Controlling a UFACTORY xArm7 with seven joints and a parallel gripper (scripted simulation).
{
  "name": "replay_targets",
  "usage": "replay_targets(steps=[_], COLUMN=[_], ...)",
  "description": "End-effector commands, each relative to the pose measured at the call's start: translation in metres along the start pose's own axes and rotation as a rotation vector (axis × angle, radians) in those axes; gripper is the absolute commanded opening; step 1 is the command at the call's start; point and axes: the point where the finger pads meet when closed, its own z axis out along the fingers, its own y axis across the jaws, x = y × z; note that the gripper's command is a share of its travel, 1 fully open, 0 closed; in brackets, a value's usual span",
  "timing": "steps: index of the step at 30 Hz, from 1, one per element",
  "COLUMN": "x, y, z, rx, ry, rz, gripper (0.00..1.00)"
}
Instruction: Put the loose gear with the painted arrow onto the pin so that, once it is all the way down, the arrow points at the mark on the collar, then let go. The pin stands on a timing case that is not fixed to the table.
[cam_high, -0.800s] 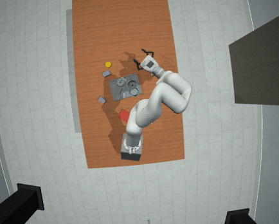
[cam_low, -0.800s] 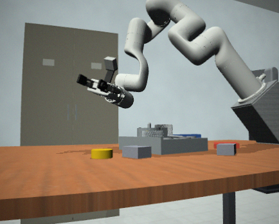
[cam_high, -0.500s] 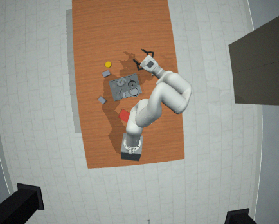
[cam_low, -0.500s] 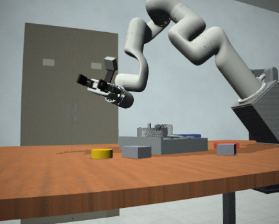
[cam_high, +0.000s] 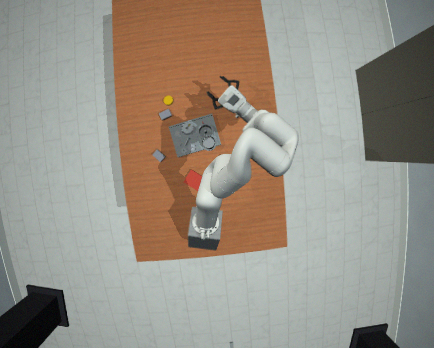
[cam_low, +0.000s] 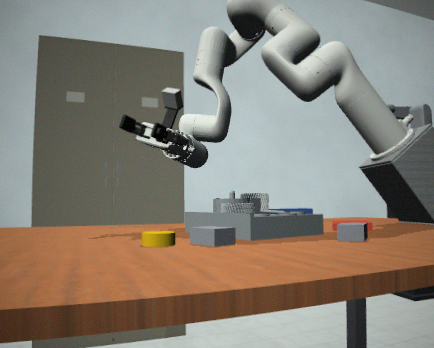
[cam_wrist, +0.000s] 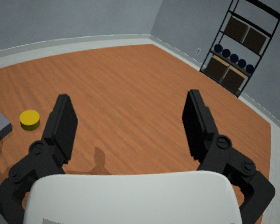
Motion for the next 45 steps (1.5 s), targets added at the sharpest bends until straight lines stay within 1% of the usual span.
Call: replay_targets(steps=[1,4,7,10,12,17,18,22,23,32,33,36,37,39,40,44,45], x=[0.003,0.005,0.000,0.000,-0.008,-0.010,-0.012,-0.012,-0.013,-0.013,-0.012,-0.012,-0.010,-0.010,-0.008,-0.008,-0.007], y=[0.000,-0.003,-0.013,-0.013,-0.023,-0.026,-0.030,-0.030,-0.033,-0.033,-0.036,-0.036,-0.038,-0.038,-0.040,-0.040,-0.043], z=[0.001,0.003,0.001,0.001,-0.003,-0.004,-0.004,-0.004,-0.005,-0.005,-0.004,-0.004,-0.004,-0.004,-0.003,-0.003,-0.002], rx=[0.005,0.011,0.020,0.020,0.020,0.018,0.018,0.018,0.020,0.020,0.024,0.024,0.030,0.030,0.039,0.039,0.046], ry=[-0.016,-0.047,-0.103,-0.103,-0.149,-0.166,-0.184,-0.184,-0.203,-0.203,-0.222,-0.222,-0.242,-0.242,-0.264,-0.264,-0.295], rz=[-0.005,-0.005,0.007,0.007,0.029,0.040,0.049,0.049,0.055,0.055,0.057,0.057,0.054,0.054,0.045,0.045,0.043], gripper=[1.00,1.00,1.00,1.00,1.00,1.00,1.00,1.00,1.00,1.00,1.00,1.00,1.00,1.00,1.00,1.00,1.00])
